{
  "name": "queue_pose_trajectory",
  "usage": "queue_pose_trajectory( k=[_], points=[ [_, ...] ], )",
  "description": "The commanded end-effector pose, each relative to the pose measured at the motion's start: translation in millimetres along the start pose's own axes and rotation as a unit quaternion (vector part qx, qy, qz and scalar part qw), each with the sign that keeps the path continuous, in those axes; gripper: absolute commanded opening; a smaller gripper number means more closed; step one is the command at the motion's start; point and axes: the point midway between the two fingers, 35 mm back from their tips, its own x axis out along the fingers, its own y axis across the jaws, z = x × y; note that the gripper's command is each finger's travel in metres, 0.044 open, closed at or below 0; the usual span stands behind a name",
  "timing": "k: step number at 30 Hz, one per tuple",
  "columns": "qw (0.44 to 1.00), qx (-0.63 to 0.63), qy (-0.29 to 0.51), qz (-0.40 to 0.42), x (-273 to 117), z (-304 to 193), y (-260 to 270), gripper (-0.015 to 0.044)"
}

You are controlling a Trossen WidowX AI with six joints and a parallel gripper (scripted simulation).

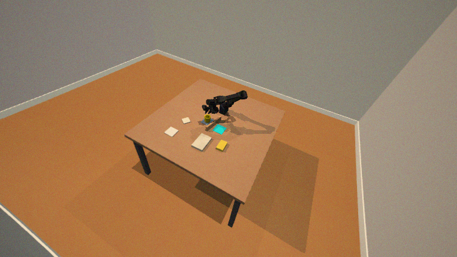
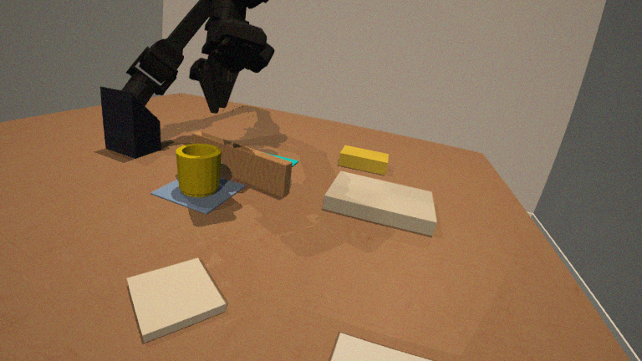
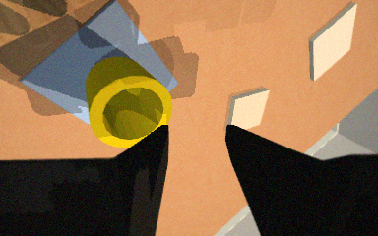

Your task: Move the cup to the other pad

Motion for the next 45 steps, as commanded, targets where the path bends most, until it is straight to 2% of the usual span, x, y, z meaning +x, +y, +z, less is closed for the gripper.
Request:
queue_pose_trajectory(
  k=[1, 4, 15, 45],
  points=[
    [0.982, -0.052, -0.069, 0.169, 24, -24, 38, 0.0167],
    [0.971, -0.061, -0.102, 0.208, 27, -28, 48, 0.0167],
    [0.971, -0.061, -0.102, 0.208, 29, -28, 50, 0.0167],
    [0.971, -0.061, -0.103, 0.208, 73, -19, 70, 0.0167]
  ],
)
